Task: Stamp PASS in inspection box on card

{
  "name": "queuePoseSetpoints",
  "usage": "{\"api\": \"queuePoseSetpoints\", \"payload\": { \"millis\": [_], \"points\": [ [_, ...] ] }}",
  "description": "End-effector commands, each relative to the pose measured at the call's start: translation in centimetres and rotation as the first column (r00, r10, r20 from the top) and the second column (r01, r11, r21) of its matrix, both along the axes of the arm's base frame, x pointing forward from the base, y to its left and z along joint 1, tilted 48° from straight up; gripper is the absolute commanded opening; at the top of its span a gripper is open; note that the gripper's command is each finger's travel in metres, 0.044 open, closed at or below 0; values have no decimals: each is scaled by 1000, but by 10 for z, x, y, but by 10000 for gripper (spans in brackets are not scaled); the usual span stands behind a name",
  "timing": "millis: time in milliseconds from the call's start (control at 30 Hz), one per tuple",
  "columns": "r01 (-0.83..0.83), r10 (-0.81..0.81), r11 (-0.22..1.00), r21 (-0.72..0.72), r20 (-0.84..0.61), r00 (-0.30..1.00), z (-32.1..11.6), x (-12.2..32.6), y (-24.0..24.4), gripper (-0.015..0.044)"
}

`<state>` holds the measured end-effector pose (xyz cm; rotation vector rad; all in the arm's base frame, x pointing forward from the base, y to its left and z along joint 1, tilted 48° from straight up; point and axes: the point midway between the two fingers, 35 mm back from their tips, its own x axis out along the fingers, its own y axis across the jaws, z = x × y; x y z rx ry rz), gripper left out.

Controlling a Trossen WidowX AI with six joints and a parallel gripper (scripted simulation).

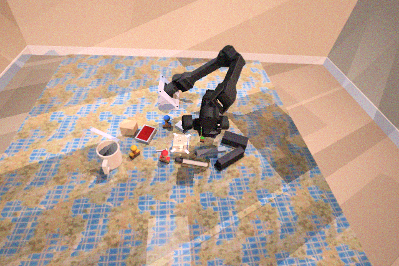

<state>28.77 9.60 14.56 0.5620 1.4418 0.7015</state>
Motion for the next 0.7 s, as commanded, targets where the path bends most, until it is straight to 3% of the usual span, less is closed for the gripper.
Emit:
{"api": "queuePoseSetpoints", "payload": {
  "millis": [0, 667],
  "points": [
    [-1, 1, 1000, -4, 4, 1000, 2, 1, -3, 0],
    [-2, 2, 1000, -8, 3, 1000, 8, 1, -10, 0]
  ]
}}
